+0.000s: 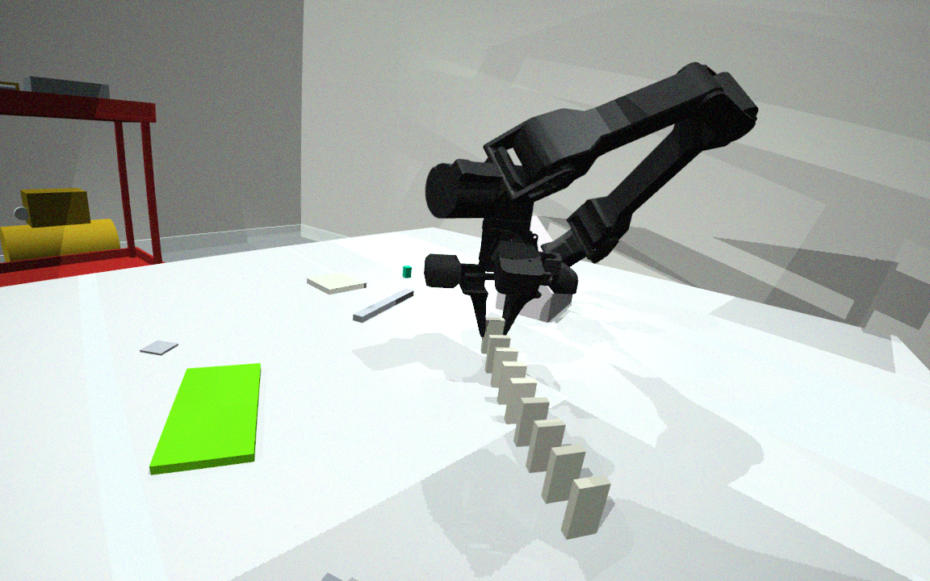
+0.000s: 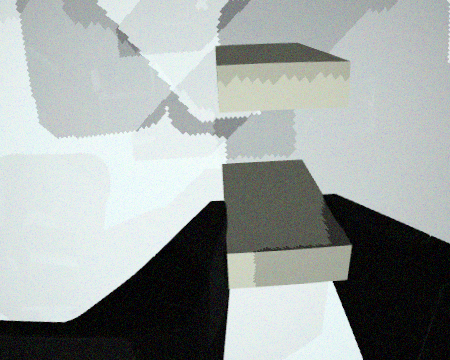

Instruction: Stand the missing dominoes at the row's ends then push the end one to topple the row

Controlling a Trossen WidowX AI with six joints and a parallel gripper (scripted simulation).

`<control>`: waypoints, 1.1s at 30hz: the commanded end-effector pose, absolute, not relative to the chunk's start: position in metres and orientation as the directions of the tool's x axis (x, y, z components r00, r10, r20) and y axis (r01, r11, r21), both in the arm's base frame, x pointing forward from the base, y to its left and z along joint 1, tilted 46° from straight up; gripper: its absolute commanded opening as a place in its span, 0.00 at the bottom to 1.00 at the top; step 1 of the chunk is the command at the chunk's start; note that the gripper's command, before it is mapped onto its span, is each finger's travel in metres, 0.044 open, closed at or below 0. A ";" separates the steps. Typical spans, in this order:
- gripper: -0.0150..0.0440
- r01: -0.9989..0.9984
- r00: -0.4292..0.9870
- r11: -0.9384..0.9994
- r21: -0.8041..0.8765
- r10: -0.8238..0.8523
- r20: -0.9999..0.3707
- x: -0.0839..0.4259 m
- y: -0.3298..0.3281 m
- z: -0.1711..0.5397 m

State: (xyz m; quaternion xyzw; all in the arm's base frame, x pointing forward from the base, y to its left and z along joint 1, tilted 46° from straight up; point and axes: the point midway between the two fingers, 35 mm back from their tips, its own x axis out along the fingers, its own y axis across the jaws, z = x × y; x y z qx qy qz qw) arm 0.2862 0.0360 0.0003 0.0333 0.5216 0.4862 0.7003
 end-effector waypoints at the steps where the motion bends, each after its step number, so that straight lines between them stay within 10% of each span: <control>1: 0.44 -0.643 -0.011 0.526 0.556 0.720 -0.694 0.286 0.040 -0.003; 9: 0.44 -0.643 -0.011 0.526 0.556 0.720 -0.694 0.286 0.040 -0.003; 22: 1.00 -0.643 -0.011 0.526 0.556 0.720 -0.694 0.286 0.040 -0.003; 33: 1.00 -0.649 -0.005 0.538 0.538 0.704 -0.710 0.294 -0.028 0.056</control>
